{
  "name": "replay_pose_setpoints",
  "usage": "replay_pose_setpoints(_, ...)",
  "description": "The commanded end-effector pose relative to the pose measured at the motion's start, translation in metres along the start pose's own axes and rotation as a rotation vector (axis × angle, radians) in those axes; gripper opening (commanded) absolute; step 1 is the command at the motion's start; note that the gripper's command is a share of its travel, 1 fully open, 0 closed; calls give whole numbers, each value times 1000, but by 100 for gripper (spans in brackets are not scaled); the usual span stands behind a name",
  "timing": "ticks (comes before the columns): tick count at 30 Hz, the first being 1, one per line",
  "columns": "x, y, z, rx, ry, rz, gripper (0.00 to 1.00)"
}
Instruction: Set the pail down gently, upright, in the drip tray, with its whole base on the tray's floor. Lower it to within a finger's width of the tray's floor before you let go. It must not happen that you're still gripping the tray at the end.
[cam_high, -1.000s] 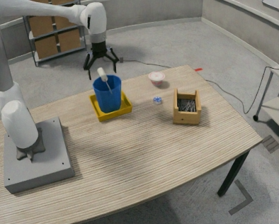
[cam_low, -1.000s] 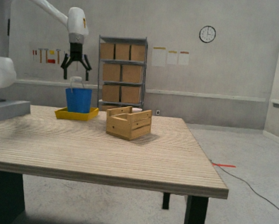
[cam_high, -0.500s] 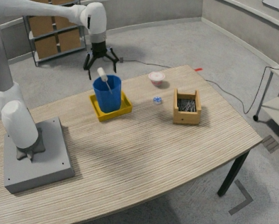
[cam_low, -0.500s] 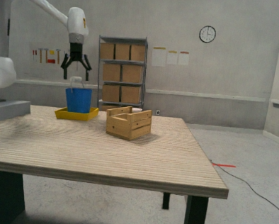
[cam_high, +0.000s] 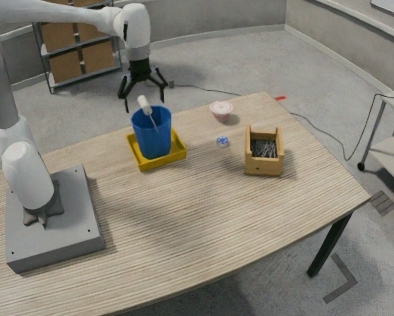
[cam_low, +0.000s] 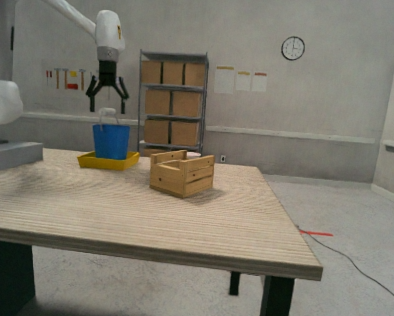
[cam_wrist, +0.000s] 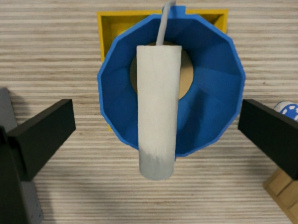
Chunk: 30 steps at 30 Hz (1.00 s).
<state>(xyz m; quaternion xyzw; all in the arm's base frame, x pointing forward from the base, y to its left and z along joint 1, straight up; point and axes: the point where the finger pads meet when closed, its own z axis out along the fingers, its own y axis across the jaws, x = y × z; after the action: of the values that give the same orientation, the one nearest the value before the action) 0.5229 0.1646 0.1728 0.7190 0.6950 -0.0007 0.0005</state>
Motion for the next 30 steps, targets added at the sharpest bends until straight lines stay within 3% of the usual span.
replay_pose_setpoints(1,3,0,-6,-2,2,-1,100)
replay_pose_setpoints(12,3,0,-19,-2,2,-1,100)
replay_pose_setpoints(30,3,0,-57,-3,3,-1,100)
